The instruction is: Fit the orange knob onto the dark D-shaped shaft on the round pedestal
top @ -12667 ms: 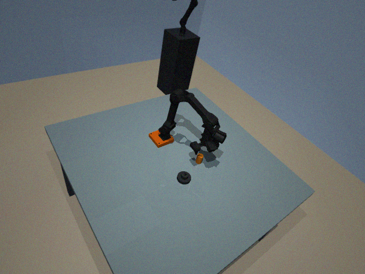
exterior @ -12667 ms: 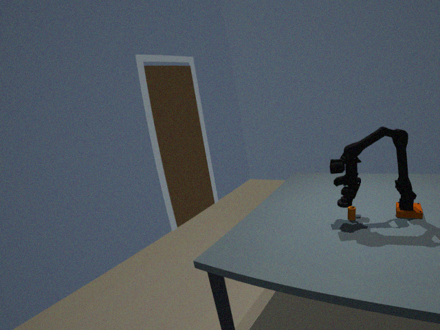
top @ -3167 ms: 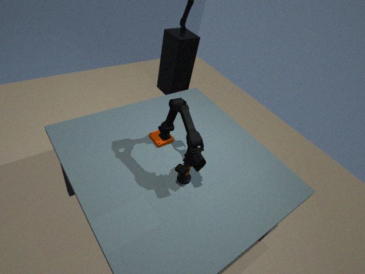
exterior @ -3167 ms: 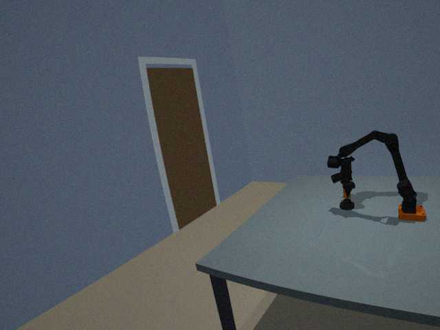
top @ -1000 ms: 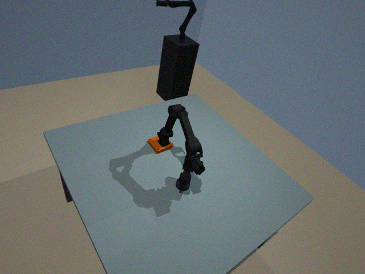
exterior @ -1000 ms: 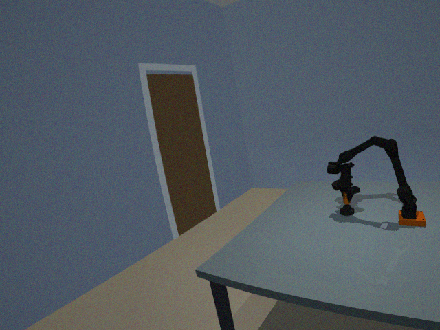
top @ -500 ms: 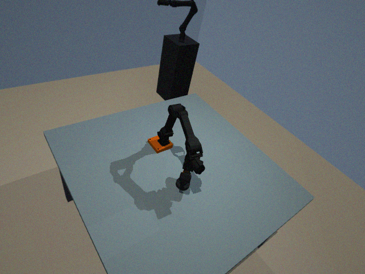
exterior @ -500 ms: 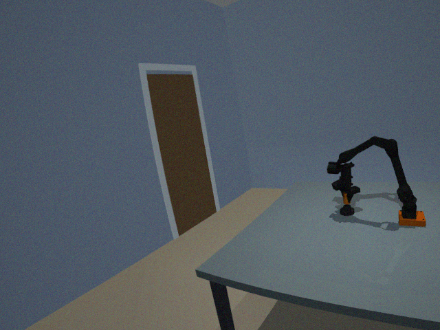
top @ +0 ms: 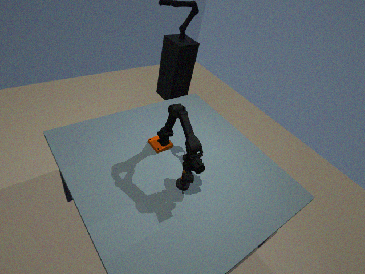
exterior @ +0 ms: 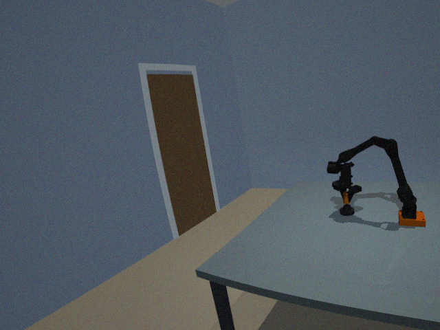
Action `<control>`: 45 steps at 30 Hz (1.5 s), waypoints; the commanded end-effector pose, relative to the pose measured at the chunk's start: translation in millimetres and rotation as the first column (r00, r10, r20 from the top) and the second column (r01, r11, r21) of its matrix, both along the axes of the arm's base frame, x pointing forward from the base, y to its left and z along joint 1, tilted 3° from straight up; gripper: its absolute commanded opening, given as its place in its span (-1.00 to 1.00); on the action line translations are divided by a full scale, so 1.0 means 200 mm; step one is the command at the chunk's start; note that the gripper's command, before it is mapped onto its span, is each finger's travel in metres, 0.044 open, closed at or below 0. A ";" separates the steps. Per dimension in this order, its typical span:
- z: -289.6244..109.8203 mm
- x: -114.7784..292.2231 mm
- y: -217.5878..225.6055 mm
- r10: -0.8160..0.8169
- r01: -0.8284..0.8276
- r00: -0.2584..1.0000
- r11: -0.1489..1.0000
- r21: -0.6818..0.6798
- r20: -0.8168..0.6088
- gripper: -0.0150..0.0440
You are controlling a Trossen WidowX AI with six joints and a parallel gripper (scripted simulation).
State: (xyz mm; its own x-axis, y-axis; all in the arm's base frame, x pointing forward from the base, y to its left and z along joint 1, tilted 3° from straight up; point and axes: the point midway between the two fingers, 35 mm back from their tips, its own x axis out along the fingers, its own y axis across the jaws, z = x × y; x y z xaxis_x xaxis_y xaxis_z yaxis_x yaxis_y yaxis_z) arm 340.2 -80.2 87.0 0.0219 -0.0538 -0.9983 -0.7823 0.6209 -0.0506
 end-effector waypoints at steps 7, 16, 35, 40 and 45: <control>-0.01 0.00 0.00 0.025 -0.025 1.000 1.000 -0.002 -0.003 -0.49; -0.01 0.00 0.00 0.025 -0.025 1.000 1.000 -0.002 -0.003 -0.49; 0.00 0.00 0.00 0.232 -0.232 0.973 0.973 -0.004 -0.015 -0.49; -0.01 -0.01 0.00 0.232 -0.232 0.973 0.973 -0.004 -0.015 -0.49; -0.01 -0.01 0.00 0.232 -0.232 0.973 0.973 -0.004 -0.015 -0.49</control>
State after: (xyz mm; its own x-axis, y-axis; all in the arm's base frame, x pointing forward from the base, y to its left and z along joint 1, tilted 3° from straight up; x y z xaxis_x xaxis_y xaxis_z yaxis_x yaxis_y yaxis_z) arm 339.0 -80.0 85.0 0.0177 -0.0529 -0.9984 -0.9024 0.4291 -0.0387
